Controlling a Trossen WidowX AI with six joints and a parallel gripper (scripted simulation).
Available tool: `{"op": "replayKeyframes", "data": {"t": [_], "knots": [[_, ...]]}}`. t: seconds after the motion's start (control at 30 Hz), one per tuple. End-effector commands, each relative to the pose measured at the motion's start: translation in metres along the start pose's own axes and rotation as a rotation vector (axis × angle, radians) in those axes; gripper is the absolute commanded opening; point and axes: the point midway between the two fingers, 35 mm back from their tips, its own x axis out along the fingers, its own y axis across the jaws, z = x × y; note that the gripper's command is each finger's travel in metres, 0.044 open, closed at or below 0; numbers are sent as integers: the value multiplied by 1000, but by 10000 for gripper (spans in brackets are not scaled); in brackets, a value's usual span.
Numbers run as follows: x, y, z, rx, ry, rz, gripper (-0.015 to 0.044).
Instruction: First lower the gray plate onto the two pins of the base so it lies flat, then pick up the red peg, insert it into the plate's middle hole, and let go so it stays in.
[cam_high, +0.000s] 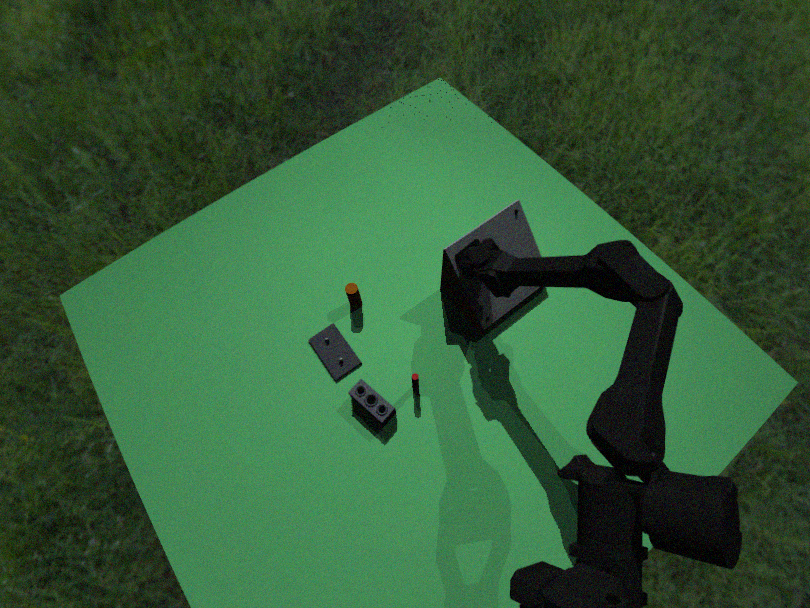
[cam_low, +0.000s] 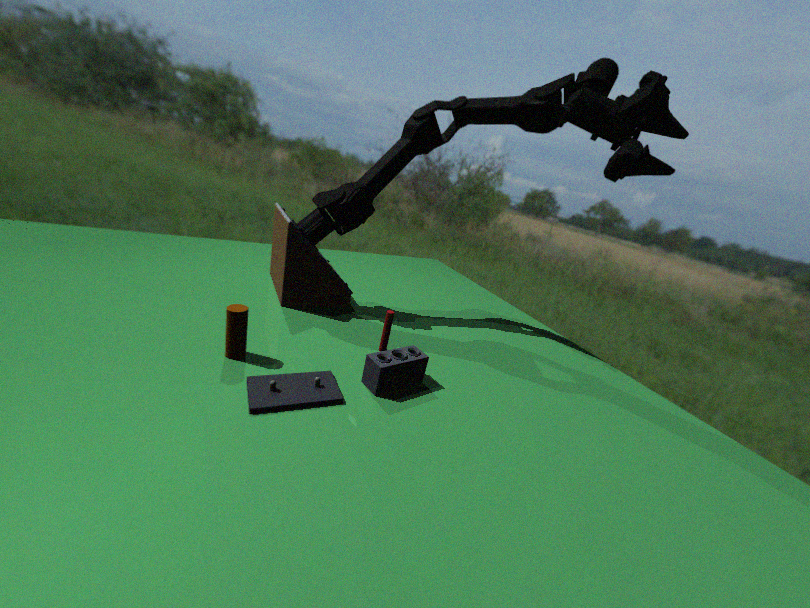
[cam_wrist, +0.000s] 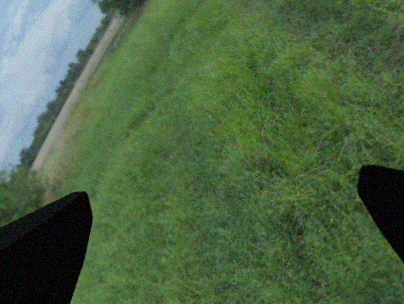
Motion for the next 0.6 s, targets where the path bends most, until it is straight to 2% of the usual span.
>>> {"op": "replayKeyframes", "data": {"t": [0.0,0.27,0.57], "knots": [[6,-60,18,39,-15,-159,440],[-14,-194,49,171,-36,-525,440],[-84,-329,58,412,-32,-924,440]]}}
